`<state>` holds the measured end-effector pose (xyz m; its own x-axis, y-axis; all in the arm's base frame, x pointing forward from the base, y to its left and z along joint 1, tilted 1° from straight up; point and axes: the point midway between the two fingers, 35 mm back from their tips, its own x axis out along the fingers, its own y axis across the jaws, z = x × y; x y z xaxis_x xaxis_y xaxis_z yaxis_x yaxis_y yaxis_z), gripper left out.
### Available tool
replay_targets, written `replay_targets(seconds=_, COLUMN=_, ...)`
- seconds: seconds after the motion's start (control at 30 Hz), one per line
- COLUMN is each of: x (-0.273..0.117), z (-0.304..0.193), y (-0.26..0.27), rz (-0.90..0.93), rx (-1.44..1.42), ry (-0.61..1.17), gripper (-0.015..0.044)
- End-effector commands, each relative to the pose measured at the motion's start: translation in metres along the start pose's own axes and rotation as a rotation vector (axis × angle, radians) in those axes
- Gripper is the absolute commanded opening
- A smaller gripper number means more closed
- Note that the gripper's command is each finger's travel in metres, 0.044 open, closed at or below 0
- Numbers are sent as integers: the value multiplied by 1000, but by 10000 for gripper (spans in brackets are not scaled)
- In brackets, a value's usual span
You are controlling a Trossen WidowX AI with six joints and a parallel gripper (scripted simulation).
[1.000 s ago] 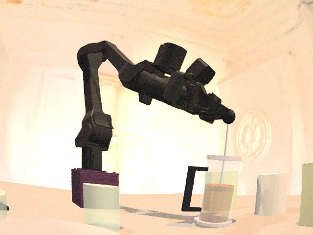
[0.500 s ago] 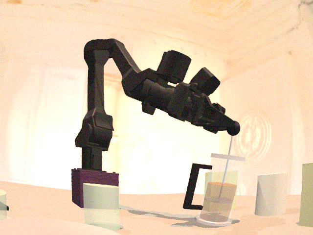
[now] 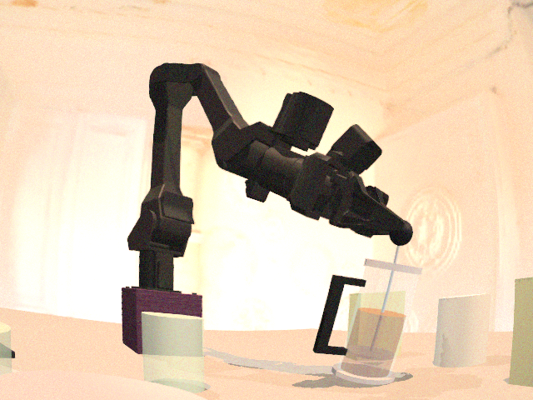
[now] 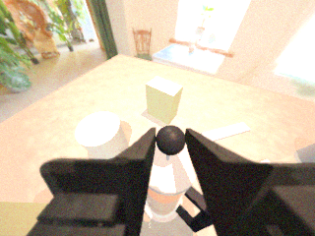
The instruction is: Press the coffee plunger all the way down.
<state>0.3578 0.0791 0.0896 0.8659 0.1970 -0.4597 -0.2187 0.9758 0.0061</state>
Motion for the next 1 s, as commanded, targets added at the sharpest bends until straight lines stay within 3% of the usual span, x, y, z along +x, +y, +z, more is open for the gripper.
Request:
replay_targets(seconds=0.0, x=4, z=-10, y=0, rz=-1, rx=6, ry=39, gripper=115)
replay_targets(seconds=0.97, x=6, z=-1, y=0, rz=0, rx=0, ry=19, gripper=115)
